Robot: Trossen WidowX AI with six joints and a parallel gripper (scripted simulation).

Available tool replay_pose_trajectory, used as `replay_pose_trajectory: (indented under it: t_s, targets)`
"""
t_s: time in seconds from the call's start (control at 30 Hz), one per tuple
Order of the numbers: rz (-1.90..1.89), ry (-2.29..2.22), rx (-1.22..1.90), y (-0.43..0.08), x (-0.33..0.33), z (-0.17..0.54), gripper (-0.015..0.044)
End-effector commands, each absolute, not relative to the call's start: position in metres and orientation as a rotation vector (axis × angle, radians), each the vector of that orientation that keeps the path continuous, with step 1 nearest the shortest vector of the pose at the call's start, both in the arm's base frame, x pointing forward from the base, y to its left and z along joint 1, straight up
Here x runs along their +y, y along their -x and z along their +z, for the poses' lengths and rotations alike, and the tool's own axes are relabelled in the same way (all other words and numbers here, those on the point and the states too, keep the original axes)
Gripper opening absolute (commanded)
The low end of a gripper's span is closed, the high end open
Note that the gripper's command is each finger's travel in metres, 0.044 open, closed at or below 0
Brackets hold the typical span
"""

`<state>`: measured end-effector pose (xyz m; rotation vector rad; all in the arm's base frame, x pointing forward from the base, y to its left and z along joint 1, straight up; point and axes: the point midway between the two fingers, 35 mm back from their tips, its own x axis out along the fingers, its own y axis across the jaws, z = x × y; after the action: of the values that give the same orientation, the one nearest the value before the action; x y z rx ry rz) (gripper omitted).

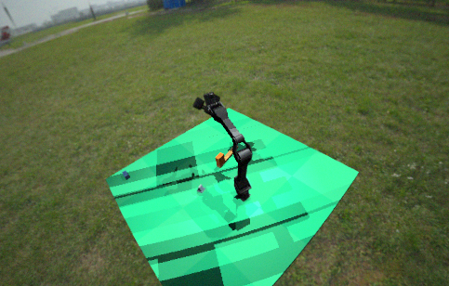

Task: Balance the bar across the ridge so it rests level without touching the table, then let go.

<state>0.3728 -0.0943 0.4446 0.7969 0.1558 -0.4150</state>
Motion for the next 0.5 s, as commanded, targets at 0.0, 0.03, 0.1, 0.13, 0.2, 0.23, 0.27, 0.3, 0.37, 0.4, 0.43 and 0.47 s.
replay_pose_trajectory:
  t_s: [0.0,0.03,0.1,0.13,0.2,0.23,0.27,0.3,0.37,0.4,0.43,0.47]
  targets:
    - [-0.486,-0.820,0.284,-0.382,-0.106,0.409,0.0315]
    - [-0.502,-0.824,0.315,-0.383,-0.108,0.401,0.0315]
    - [-0.535,-0.832,0.375,-0.385,-0.113,0.384,0.0315]
    - [-0.552,-0.836,0.405,-0.385,-0.116,0.376,0.0315]
    - [-0.584,-0.846,0.466,-0.385,-0.120,0.361,0.0315]
    - [-0.601,-0.851,0.496,-0.385,-0.123,0.353,0.0315]
    - [-0.617,-0.856,0.527,-0.385,-0.125,0.345,0.0315]
    - [-0.634,-0.861,0.557,-0.384,-0.127,0.337,0.0315]
    - [-0.666,-0.871,0.618,-0.383,-0.131,0.322,0.0315]
    - [-0.683,-0.877,0.649,-0.381,-0.133,0.315,0.0315]
    - [-0.699,-0.883,0.679,-0.380,-0.135,0.307,0.0315]
    - [-0.715,-0.888,0.710,-0.379,-0.136,0.300,0.0315]
